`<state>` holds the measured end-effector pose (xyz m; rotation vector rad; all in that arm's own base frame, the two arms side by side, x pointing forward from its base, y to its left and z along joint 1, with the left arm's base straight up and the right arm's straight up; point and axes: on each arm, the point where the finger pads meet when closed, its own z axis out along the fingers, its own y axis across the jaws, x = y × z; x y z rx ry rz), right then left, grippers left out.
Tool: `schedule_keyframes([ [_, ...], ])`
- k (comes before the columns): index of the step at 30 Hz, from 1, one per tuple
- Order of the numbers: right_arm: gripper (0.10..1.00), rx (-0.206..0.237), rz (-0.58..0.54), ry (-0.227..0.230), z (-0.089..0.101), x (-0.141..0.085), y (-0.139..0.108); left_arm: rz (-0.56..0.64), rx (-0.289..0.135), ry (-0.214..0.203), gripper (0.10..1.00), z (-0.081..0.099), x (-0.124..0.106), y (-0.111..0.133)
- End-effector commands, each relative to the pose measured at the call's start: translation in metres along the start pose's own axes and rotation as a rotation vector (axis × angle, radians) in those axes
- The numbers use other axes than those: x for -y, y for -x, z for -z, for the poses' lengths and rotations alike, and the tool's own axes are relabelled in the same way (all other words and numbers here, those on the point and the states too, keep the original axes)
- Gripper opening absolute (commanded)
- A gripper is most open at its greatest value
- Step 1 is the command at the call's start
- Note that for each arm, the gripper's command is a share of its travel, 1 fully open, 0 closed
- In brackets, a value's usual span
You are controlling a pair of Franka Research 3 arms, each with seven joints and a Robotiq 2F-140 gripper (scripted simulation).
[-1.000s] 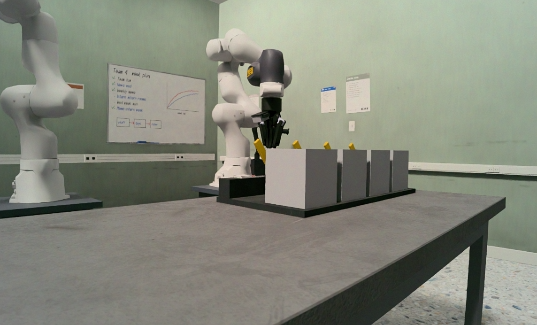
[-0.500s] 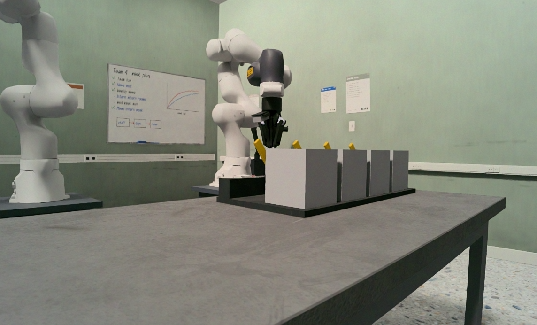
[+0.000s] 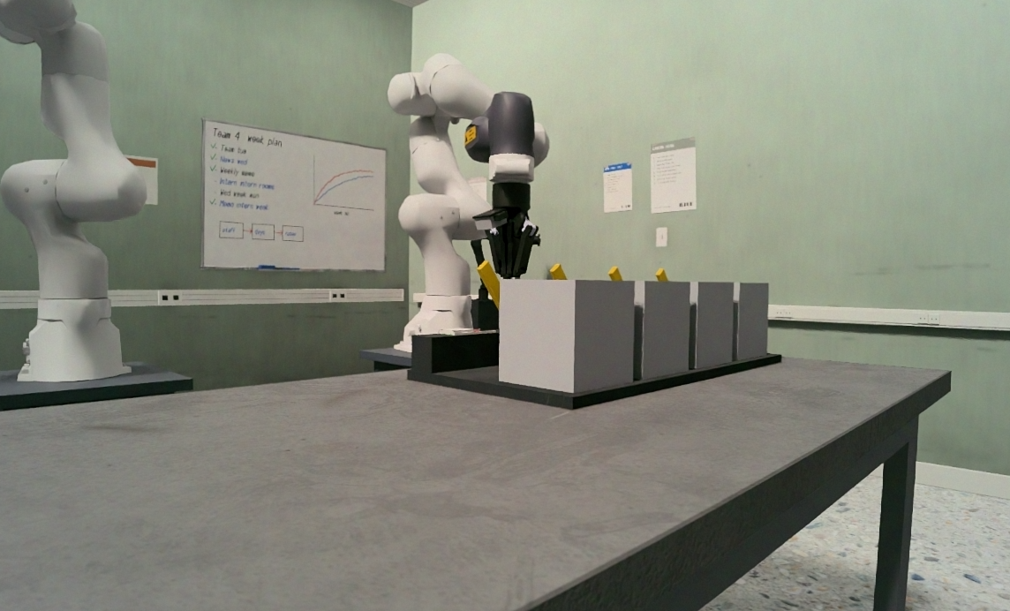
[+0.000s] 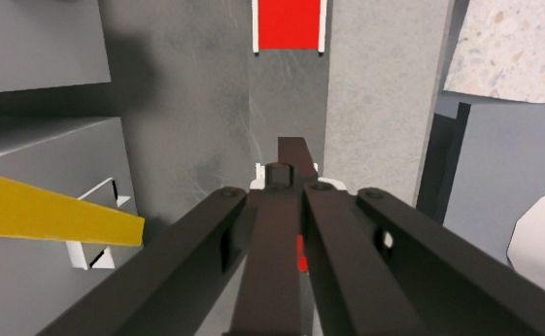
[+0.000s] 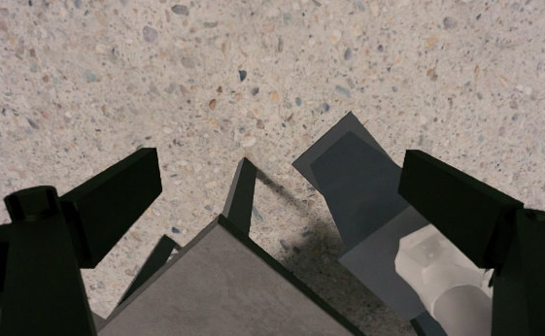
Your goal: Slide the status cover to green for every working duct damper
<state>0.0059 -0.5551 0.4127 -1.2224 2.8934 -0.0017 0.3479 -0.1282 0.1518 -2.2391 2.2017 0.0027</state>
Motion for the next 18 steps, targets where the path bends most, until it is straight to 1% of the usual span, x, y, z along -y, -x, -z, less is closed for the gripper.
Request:
schedule_keyframes([
  [1, 1.000, 0.000, -0.004, 0.001, 0.0003, -0.0006, 0.0003, 0.008, -0.002, 0.000, 0.099, -0.0007, 0.0005, -0.0003],
  [18, 1.000, 0.000, -0.004, 0.001, 0.0003, -0.0006, 0.0003, 0.008, -0.002, 0.000, 0.099, -0.0047, 0.0005, -0.0004],
])
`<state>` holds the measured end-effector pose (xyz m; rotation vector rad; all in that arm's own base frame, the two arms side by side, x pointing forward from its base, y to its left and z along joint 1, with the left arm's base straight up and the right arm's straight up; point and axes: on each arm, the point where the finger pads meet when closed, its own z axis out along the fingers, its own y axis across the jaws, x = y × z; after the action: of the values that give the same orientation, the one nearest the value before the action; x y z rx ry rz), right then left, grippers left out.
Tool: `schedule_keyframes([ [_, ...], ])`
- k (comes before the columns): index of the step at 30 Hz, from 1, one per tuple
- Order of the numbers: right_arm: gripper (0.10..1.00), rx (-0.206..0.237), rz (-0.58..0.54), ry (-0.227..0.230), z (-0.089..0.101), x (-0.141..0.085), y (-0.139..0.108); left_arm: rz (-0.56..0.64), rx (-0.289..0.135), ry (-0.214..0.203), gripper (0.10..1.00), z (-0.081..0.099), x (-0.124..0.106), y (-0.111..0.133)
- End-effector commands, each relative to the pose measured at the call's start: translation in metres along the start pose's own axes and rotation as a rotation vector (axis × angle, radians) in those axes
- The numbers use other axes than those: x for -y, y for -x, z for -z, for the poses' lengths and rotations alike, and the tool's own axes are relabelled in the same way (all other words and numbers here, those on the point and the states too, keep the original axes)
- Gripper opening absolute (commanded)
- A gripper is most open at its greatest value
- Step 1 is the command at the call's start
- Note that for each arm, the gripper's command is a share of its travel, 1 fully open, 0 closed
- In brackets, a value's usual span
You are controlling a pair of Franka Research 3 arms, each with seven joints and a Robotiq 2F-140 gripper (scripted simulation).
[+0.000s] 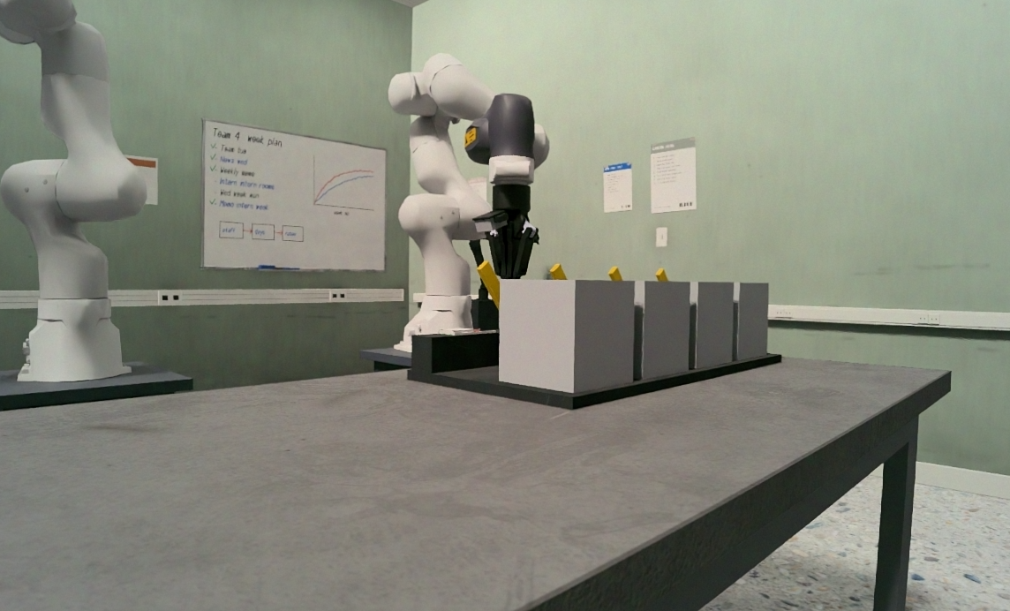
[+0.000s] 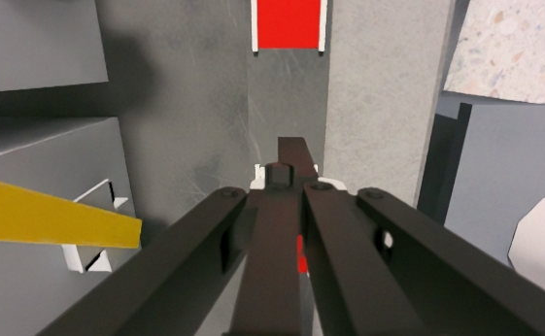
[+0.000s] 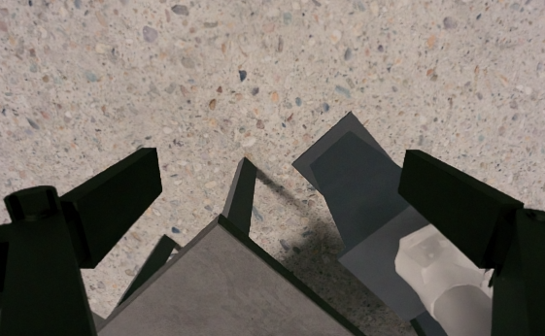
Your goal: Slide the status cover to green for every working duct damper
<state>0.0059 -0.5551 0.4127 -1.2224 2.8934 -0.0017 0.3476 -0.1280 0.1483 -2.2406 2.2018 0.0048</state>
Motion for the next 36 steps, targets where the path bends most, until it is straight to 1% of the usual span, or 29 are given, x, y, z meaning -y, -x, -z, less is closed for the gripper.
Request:
schedule_keyframes([
  [1, 1.000, 0.000, -0.004, 0.001, 0.000, -0.001, 0.000, 0.007, -0.002, -0.002, 0.099, -0.002, 0.001, -0.001],
  [15, 1.000, 0.000, -0.004, 0.001, 0.000, -0.001, 0.000, 0.007, -0.002, -0.002, 0.099, -0.012, 0.001, -0.001],
  [36, 1.000, 0.000, -0.004, 0.001, 0.000, -0.001, 0.000, 0.007, -0.002, -0.002, 0.099, -0.020, 0.001, -0.001],
])
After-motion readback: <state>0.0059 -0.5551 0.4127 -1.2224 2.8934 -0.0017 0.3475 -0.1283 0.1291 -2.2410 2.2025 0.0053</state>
